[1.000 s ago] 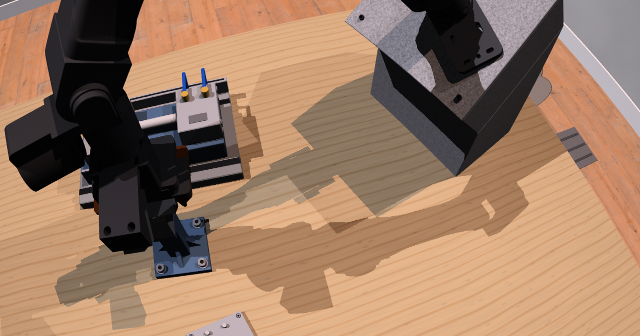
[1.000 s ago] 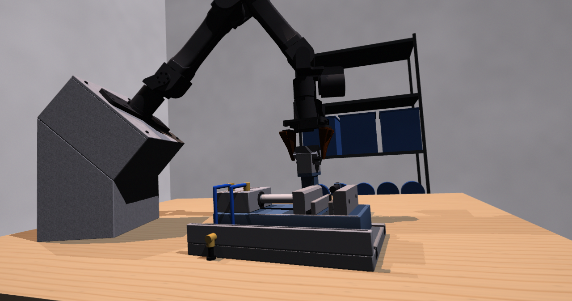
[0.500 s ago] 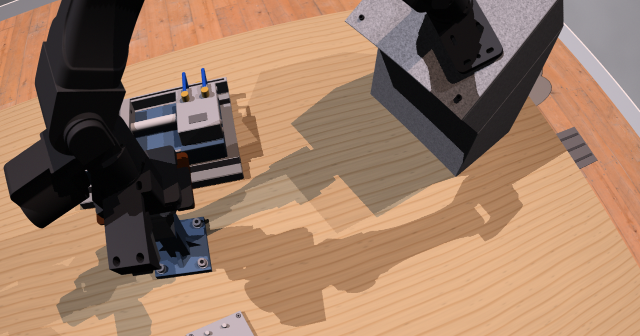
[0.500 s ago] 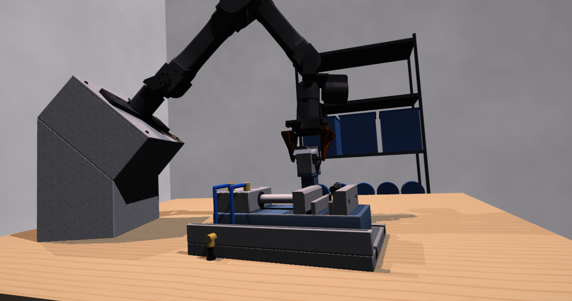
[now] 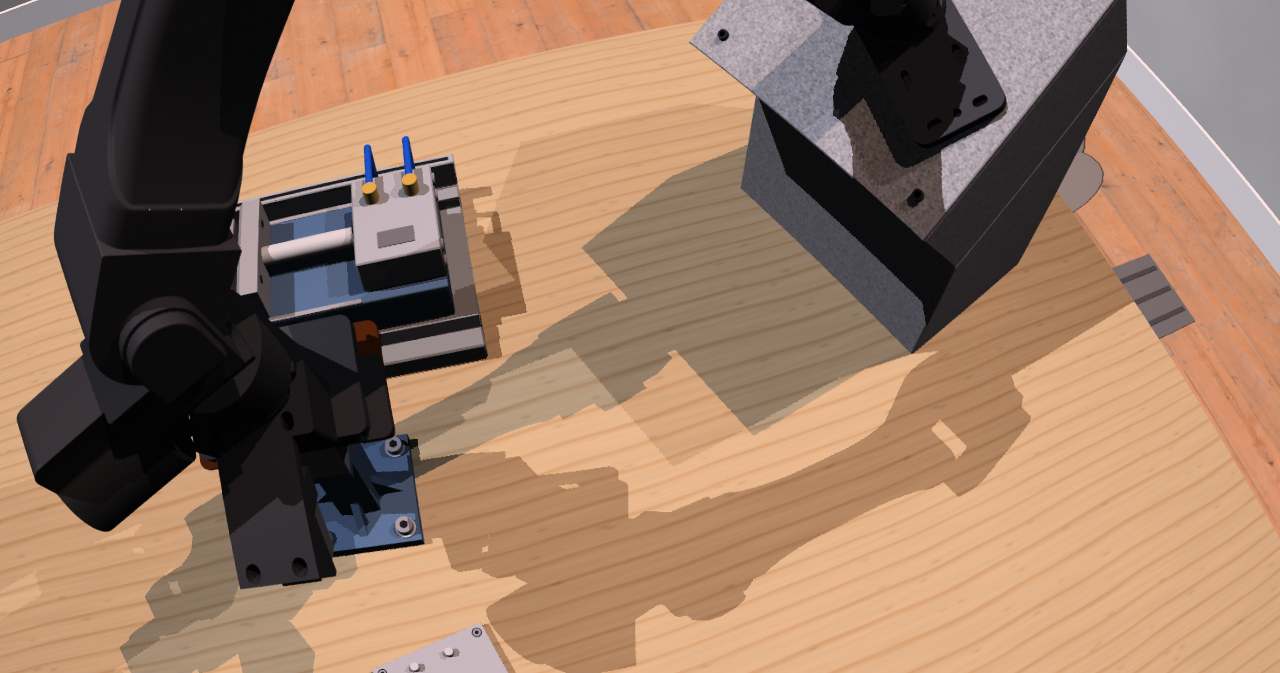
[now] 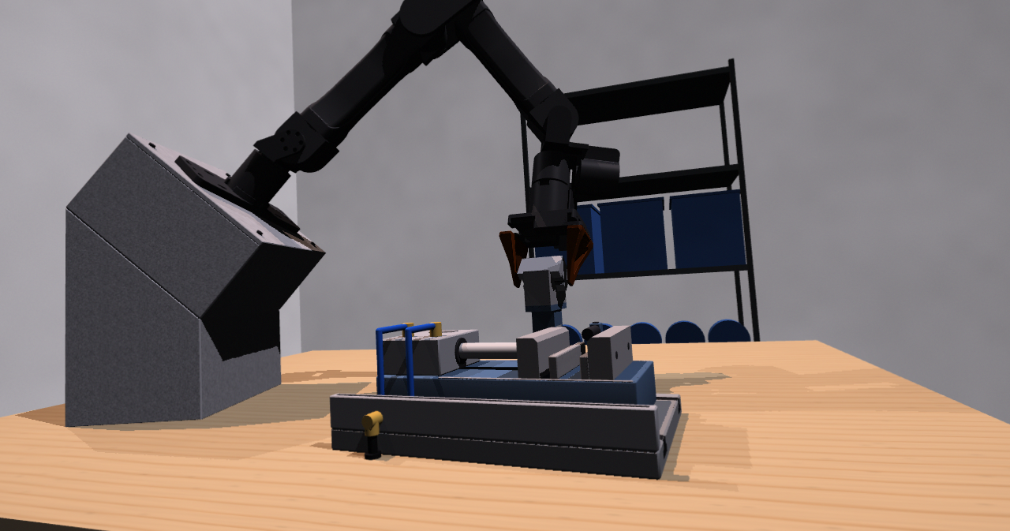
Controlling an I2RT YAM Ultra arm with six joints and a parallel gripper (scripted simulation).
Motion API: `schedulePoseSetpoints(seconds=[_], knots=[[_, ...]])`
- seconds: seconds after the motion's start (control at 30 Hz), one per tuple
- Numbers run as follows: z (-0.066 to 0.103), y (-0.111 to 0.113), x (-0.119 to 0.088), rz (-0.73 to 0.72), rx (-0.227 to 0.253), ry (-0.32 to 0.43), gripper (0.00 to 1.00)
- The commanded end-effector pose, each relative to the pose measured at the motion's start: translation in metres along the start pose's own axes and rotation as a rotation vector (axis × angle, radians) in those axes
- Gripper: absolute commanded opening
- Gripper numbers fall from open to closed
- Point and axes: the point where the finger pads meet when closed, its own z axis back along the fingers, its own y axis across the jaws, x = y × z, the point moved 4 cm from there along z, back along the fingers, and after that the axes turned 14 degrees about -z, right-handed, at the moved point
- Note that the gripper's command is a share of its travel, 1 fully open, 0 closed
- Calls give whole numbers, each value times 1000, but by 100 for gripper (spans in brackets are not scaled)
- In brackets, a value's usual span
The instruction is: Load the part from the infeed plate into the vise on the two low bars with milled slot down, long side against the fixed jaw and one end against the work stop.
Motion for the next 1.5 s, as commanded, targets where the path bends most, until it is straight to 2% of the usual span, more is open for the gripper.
schedulePoseSetpoints(seconds=[0.0, 0.1, 0.13, 0.17, 0.57, 0.67, 0.7, 0.73, 1.23, 1.27, 1.33, 1.47], knots=[[10, -6, 0, -18, -32, 62, 81], [9, -6, 1, -18, -35, 74, 81], [16, -8, 1, -24, -49, 75, 81], [9, -6, 2, -18, -40, 97, 81], [9, -4, 7, -19, -69, 213, 81], [9, -4, 7, -18, -72, 221, 81], [20, -9, 6, -34, -93, 208, 81], [9, -4, 7, -19, -76, 236, 81], [8, -3, 11, -20, -97, 317, 81], [18, -8, 10, -34, -114, 303, 81], [7, -3, 11, -19, -99, 333, 81], [7, -3, 12, -19, -103, 349, 81]])
